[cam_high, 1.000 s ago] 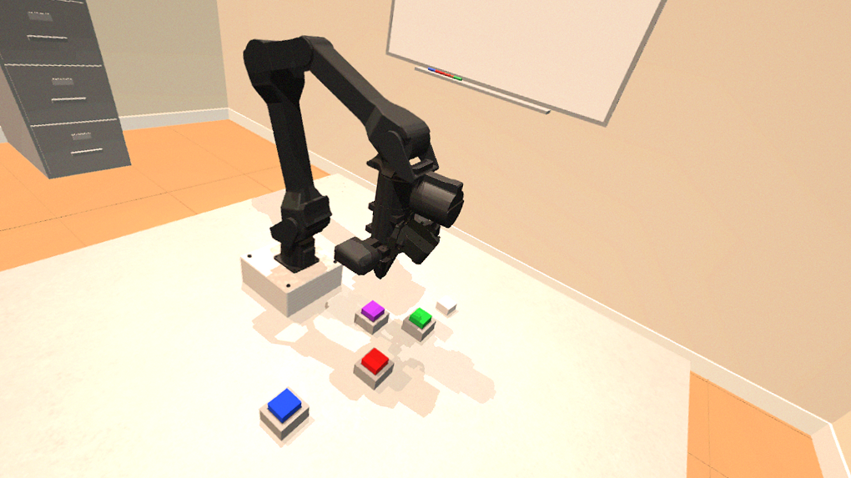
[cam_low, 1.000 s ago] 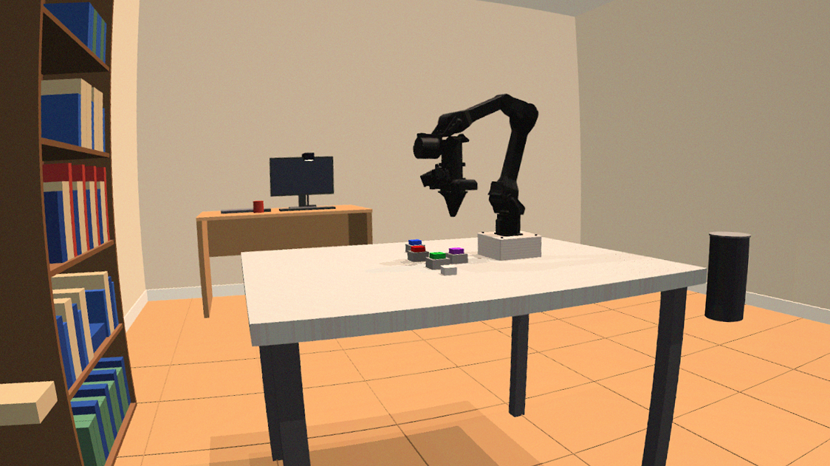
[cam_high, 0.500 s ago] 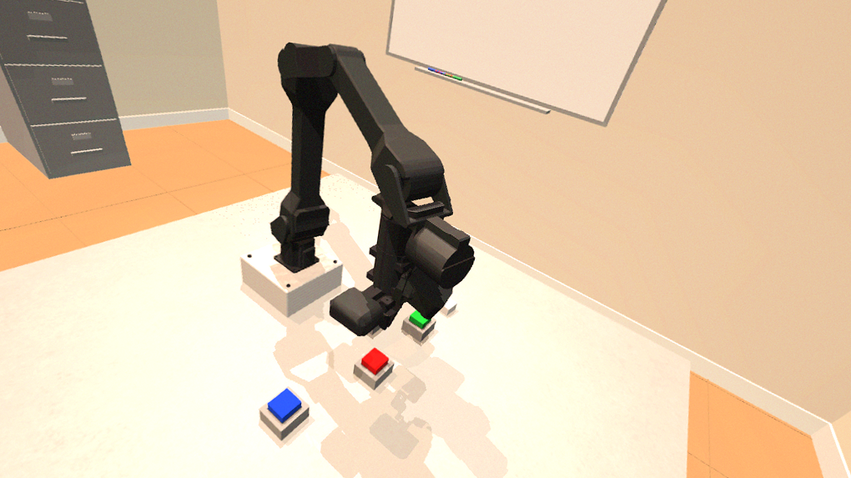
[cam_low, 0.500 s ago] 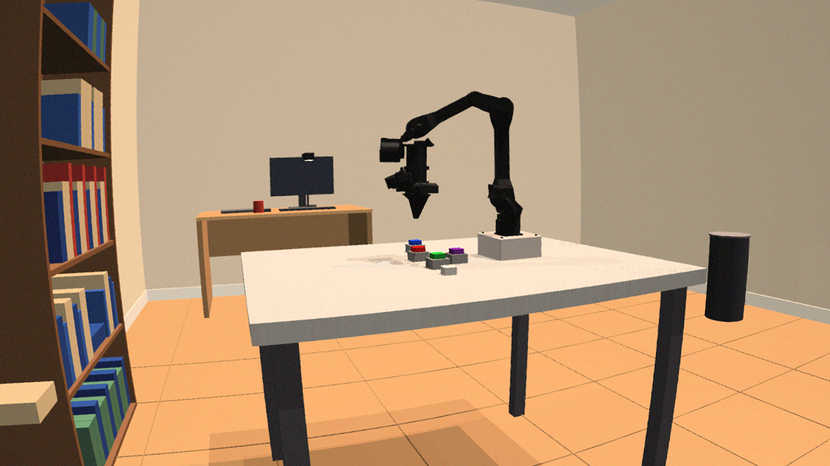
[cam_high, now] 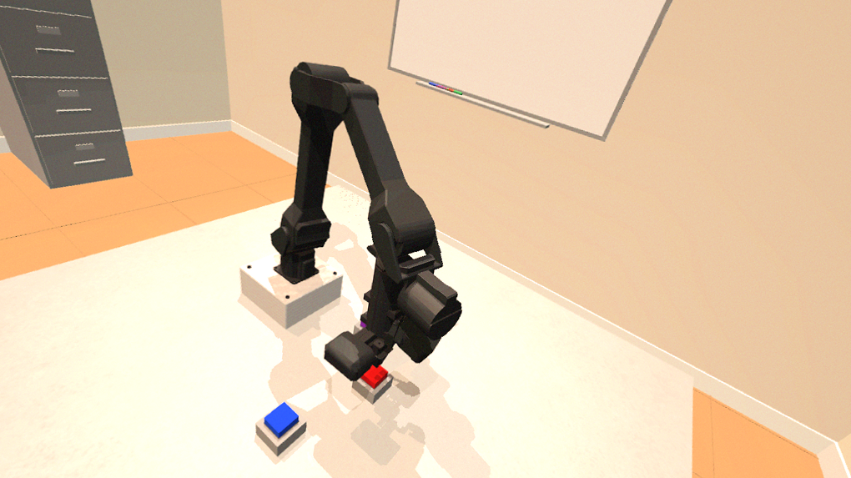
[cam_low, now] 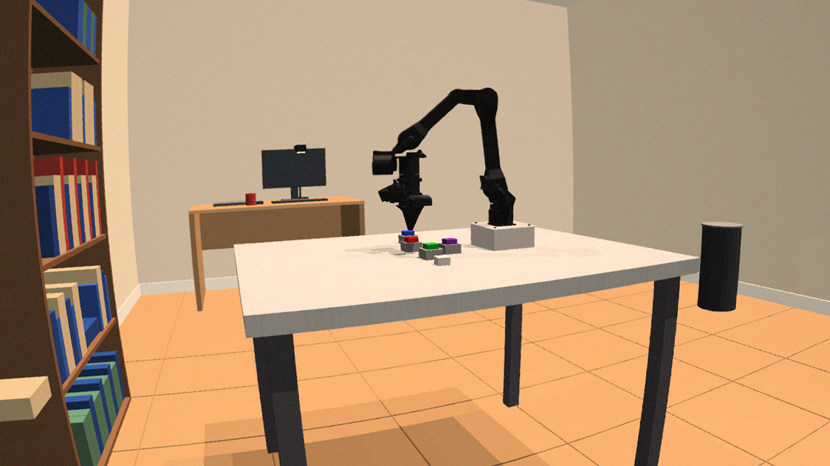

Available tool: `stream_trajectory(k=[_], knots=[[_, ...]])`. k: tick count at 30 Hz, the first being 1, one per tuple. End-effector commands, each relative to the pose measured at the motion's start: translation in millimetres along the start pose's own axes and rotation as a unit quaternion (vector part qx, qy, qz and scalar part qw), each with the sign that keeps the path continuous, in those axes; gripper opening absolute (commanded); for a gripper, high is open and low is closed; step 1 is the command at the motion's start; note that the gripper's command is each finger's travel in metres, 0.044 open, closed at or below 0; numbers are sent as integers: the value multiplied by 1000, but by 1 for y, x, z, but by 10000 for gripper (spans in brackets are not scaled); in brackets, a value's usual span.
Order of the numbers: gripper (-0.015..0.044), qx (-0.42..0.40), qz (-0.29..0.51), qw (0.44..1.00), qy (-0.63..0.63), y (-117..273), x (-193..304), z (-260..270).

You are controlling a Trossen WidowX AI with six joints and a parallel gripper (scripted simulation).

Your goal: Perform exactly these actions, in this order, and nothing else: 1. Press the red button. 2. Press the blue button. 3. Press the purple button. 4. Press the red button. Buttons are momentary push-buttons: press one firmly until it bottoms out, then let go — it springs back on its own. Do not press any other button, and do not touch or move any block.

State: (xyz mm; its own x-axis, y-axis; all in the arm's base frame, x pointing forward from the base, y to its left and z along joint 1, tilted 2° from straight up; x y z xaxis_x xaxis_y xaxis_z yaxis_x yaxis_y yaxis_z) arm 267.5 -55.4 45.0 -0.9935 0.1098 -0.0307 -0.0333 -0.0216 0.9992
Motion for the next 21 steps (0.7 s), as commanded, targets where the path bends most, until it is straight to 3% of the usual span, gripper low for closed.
stream_trajectory(k=[1, 21], knots=[[20, -1, 3, 1000, 1, -8, 1, 0], [20, -1, 3, 1000, 1, -29, 2, 0]])
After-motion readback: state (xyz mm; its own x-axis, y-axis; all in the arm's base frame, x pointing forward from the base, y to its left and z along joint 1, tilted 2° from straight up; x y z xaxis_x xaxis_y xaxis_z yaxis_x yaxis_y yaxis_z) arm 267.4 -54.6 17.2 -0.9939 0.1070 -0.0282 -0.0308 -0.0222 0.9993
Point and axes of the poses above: the point midway between the two fingers, 35 mm back from their tips, its own y axis back along the fingers, its own z axis across the jaws, x = y × z, the point moved 1 cm from there along y, back along the fingers, and after that the axes turned 6 degrees about -y, right-handed, at the moved point
